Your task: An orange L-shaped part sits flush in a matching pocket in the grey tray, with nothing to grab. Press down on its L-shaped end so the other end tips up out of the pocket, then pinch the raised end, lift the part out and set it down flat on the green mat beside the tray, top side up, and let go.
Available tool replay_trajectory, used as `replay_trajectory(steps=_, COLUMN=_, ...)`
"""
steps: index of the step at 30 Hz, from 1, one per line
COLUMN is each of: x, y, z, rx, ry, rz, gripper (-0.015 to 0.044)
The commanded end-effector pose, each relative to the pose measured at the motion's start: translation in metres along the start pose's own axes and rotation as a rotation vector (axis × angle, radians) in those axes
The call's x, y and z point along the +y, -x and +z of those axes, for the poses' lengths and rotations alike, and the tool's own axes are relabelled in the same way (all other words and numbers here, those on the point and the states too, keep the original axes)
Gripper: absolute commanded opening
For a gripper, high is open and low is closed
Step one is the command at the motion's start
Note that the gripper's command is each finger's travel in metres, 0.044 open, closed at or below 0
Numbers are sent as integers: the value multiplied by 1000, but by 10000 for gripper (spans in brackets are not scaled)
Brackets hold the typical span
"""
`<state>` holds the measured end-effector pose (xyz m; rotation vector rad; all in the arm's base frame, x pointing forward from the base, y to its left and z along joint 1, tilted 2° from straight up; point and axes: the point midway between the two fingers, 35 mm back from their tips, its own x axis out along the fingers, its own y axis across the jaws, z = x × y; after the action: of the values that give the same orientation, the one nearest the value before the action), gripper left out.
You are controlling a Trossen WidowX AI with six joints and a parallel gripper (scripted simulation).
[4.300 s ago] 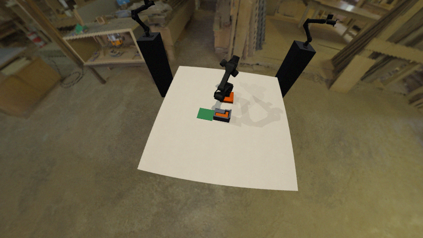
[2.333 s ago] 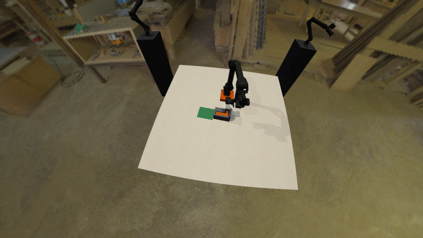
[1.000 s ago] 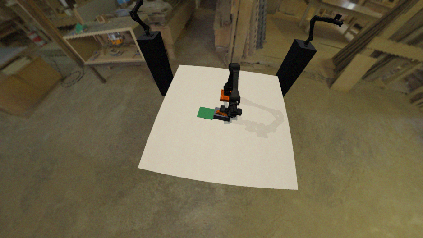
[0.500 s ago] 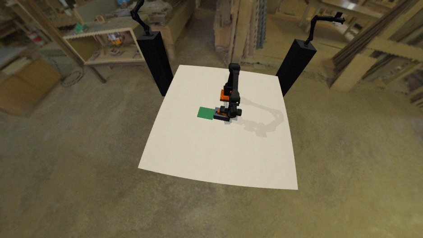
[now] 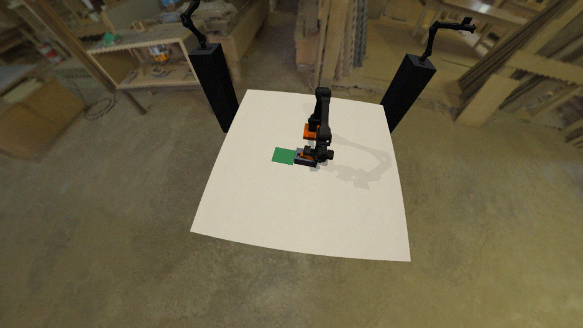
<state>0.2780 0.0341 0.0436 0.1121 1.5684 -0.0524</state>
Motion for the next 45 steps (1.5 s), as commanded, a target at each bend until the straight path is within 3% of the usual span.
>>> replay_trajectory(steps=1, x=6, y=8, z=1, rx=-4, ry=-5, rz=-3, gripper=180)
replay_trajectory(steps=7, x=8, y=16, z=2, rx=-3, ry=-6, rz=-4, gripper=180)
replay_trajectory(steps=16, x=-4, y=106, z=0, rx=-3, ry=-6, rz=-5, gripper=180)
replay_trajectory(steps=44, x=-2, y=105, z=3, rx=-18, ry=-11, rz=2, gripper=180)
replay_trajectory(steps=45, x=-2, y=105, z=3, rx=-18, ry=2, rz=1, gripper=206)
